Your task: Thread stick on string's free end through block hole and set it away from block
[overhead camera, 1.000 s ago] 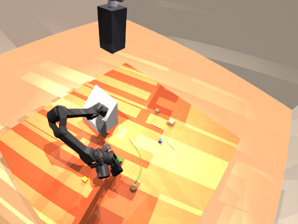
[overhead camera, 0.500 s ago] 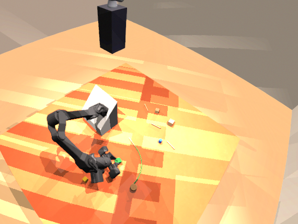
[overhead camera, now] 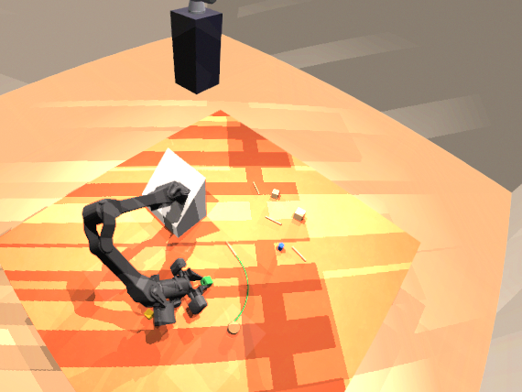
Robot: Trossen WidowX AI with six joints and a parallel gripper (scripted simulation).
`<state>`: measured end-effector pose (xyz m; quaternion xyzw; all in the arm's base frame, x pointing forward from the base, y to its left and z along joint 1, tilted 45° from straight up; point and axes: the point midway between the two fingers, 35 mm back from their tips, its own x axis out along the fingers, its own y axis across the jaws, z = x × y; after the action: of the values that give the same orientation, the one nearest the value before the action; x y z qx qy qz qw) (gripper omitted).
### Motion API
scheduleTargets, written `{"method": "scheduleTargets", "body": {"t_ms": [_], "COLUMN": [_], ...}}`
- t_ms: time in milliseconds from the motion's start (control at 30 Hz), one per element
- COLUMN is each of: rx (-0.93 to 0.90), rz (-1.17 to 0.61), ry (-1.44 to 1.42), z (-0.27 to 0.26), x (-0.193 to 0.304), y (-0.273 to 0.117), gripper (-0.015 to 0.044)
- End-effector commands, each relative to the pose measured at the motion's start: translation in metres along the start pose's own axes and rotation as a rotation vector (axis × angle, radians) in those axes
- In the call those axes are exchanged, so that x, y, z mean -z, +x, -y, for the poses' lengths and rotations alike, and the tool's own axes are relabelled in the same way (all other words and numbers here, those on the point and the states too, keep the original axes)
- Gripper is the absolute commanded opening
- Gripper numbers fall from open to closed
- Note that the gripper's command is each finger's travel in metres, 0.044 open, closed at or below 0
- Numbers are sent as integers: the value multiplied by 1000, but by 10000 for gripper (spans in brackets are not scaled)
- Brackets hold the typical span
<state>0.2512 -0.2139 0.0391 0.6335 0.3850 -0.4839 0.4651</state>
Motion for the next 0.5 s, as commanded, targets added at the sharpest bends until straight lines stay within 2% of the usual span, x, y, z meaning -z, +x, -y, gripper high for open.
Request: {"method": "scheduleTargets", "body": {"t_ms": [0, 100, 267, 467], "rx": [0, 0, -2, -2], "rz": [6, 6, 3, 2], "ry": [4, 4, 0, -1], "z": [0, 0, -1, 0], "x": [-1, 0, 14, 15], "y": [0, -3, -61, -64], "gripper": [157, 236, 240, 240]}}
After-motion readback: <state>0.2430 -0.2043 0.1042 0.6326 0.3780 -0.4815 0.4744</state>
